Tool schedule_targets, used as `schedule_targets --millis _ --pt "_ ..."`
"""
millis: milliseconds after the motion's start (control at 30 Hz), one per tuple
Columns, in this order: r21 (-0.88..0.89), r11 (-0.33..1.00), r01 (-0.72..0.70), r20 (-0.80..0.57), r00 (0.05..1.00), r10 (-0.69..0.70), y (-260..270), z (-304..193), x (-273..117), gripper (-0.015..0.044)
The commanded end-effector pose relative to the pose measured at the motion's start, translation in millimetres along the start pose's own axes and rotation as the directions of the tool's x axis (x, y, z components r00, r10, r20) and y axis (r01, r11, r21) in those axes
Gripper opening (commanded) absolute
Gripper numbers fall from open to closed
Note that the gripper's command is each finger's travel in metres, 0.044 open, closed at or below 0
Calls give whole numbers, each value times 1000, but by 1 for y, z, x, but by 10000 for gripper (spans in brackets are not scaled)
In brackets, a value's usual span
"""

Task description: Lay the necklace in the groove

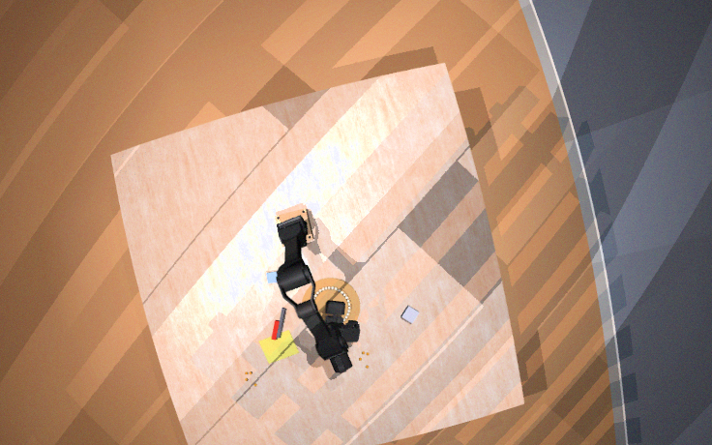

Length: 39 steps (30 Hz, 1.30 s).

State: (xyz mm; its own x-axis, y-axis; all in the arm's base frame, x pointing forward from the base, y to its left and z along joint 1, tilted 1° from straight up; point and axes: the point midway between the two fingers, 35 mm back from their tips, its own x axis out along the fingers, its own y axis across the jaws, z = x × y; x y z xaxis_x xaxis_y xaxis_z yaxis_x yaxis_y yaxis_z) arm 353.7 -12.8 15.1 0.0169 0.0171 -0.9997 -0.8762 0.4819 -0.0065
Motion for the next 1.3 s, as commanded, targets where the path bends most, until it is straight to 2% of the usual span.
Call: schedule_targets --millis 0,833,1267 --pt "0 1000 0 0 1000 0 0 0 0 0" --pt "5 1000 -1 -1 1000 1 -7 0 2 0" --pt "8 1000 1 0 1000 -1 -8 0 -2 341"
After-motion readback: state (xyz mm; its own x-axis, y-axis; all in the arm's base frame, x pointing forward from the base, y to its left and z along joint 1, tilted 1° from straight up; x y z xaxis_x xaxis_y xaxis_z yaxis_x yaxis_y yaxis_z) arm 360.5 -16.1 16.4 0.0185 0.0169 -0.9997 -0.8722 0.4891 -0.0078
